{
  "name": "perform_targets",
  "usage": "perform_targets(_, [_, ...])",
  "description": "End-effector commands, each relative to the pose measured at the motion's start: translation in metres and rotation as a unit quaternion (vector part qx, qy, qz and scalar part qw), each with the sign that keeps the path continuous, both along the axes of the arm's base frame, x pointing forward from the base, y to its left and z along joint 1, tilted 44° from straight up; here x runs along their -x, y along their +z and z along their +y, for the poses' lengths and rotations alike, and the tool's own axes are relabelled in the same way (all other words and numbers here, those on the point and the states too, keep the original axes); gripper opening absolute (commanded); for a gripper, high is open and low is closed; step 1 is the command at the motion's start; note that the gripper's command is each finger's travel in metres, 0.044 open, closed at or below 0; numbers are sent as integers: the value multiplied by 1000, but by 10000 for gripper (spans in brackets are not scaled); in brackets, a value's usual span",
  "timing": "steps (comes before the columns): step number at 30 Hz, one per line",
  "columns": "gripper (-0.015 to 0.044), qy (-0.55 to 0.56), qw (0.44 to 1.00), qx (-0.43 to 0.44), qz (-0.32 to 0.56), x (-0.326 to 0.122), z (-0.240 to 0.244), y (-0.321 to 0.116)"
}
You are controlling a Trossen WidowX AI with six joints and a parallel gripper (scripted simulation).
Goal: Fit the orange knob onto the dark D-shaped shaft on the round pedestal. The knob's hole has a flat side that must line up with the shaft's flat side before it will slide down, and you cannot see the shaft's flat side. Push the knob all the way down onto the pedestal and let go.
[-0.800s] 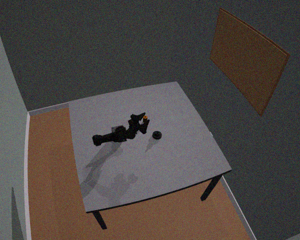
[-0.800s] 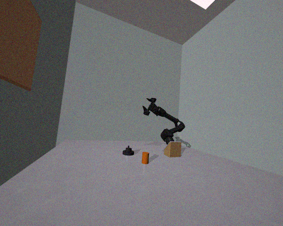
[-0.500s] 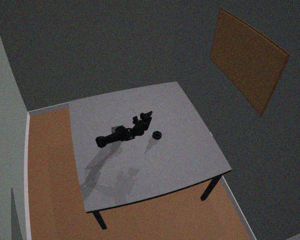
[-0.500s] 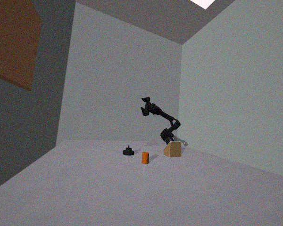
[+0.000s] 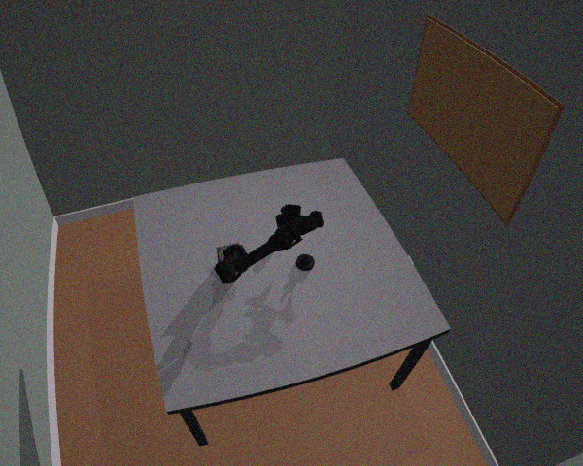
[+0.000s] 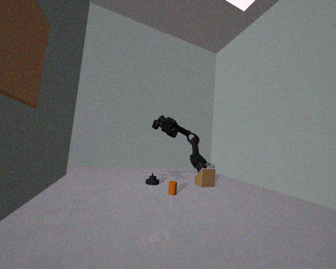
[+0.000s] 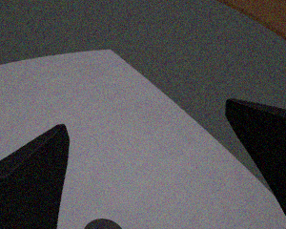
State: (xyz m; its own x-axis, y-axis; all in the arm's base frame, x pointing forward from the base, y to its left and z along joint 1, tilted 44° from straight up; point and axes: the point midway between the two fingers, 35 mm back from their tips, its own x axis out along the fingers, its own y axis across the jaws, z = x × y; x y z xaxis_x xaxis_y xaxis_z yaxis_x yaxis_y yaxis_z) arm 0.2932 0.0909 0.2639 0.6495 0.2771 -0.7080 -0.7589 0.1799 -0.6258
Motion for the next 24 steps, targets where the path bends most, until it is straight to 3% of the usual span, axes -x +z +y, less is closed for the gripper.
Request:
perform_targets(1, [440,-179,970,-32,162,-23,15,-66])
perform_targets(7, [440,-343,907,-20,245,-31,24,-122])
perform_targets(13, [440,-487,832,17,265,-32,30,-178])
perform_targets(18, [440,-610,754,57,235,-24,32,-224])
perform_targets(24, [440,-731,662,100,135,-6,28,-271])
